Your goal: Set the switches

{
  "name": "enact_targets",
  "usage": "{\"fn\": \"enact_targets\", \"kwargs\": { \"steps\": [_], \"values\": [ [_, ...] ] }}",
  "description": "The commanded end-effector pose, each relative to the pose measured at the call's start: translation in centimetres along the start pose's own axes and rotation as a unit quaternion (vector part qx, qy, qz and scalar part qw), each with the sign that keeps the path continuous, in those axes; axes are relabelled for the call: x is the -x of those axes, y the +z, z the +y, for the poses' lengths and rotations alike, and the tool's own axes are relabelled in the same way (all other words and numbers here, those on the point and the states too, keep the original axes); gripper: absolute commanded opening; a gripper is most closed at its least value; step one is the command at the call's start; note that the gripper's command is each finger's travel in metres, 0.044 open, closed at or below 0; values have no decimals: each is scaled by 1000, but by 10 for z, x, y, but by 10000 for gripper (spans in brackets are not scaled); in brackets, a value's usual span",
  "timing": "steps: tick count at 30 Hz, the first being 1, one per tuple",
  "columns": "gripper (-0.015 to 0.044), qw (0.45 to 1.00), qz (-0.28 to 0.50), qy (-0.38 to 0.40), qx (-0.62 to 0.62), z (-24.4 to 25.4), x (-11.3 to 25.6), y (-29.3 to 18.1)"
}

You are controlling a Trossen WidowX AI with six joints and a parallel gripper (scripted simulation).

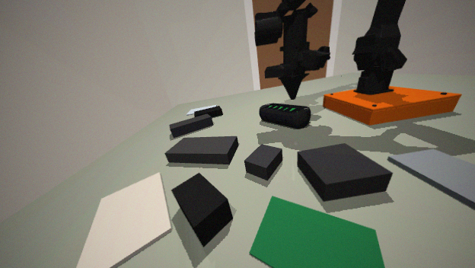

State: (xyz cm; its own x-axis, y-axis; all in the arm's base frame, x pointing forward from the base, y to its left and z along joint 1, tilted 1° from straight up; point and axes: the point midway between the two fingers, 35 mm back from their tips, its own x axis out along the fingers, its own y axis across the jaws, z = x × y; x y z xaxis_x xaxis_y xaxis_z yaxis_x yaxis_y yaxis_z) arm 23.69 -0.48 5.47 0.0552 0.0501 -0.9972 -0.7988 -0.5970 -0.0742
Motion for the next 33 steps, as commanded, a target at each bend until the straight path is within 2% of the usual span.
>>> {"fn": "enact_targets", "kwargs": {
  "steps": [1,11,13,16,21,31,33],
  "values": [
    [0,1000,6,28,-1,-11,0,0],
    [0,1000,5,28,-2,-11,0,0],
    [53,1000,4,27,-1,-12,11,0],
    [131,1000,2,26,0,-12,46,2],
    [262,1000,2,26,0,-12,49,2],
    [0,1000,2,26,0,-12,49,2],
    [0,1000,2,26,0,-12,49,2]
  ]
}}
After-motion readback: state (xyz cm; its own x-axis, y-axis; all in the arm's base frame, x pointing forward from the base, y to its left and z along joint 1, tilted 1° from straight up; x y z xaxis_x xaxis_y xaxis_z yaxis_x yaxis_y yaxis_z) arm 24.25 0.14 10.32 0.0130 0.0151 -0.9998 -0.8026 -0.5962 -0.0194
